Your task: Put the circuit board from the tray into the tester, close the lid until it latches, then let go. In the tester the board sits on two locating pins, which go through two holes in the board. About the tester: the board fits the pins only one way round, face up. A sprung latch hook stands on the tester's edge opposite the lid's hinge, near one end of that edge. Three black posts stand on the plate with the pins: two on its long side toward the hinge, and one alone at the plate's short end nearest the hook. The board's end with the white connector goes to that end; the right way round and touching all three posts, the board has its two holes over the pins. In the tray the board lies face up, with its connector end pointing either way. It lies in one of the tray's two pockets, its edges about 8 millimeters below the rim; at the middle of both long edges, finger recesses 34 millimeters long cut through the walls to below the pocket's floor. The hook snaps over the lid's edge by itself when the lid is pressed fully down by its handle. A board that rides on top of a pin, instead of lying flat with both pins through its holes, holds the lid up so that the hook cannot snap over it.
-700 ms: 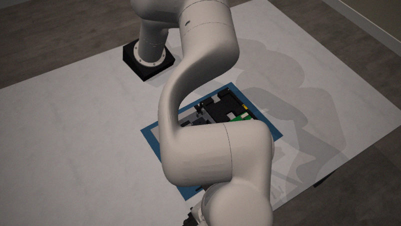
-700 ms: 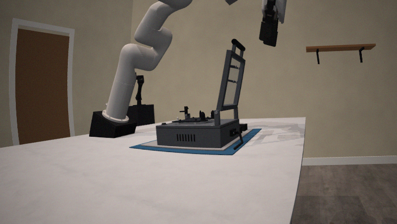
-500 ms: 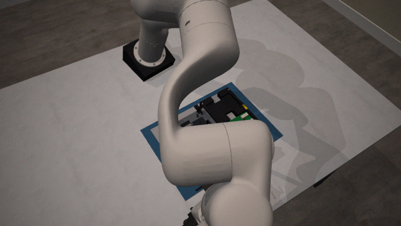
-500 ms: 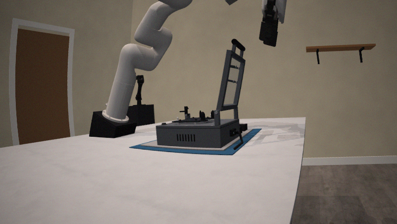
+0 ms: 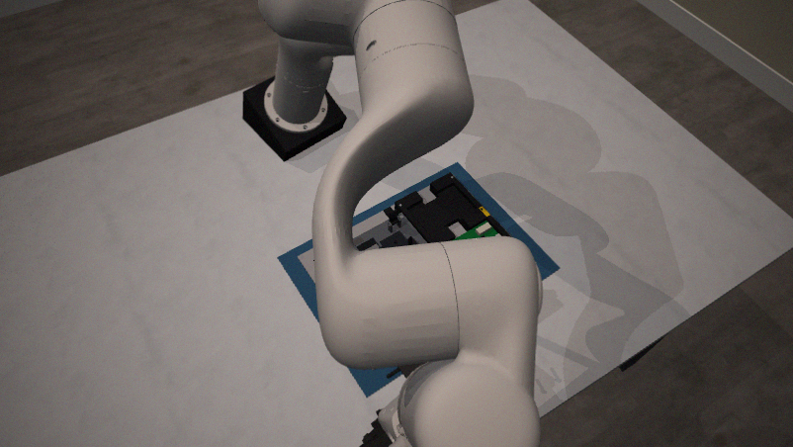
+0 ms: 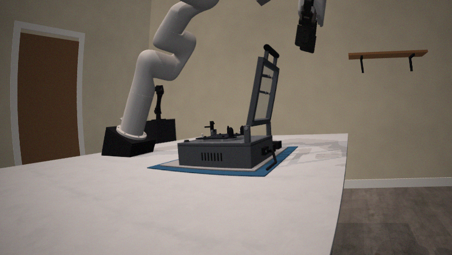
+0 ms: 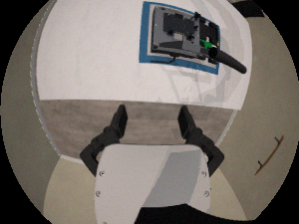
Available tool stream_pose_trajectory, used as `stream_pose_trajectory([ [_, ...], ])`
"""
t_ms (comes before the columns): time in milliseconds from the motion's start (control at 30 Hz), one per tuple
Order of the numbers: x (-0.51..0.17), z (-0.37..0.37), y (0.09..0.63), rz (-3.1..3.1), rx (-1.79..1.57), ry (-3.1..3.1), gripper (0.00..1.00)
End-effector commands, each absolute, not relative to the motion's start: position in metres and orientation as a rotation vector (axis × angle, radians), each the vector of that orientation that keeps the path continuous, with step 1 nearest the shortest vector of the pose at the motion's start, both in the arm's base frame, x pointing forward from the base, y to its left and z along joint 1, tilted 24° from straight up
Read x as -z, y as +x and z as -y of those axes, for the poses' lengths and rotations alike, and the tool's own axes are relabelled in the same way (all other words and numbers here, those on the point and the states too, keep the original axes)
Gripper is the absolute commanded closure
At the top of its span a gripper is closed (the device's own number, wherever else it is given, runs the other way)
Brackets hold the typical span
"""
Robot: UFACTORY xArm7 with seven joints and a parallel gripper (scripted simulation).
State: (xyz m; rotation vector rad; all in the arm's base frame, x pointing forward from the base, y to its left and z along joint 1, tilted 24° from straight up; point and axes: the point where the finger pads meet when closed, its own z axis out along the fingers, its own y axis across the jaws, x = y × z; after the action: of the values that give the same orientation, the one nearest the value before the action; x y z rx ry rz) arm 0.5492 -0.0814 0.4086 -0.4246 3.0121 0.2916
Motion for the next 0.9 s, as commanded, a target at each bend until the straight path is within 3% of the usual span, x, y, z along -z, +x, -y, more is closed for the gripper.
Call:
stream_pose_trajectory([
  [0,-0.414,0.079,0.547,-3.006,-0.293,-0.398,0.0],
  [867,-0.481,-0.054,0.436,-2.887,-0.475,0.591,0.0],
])
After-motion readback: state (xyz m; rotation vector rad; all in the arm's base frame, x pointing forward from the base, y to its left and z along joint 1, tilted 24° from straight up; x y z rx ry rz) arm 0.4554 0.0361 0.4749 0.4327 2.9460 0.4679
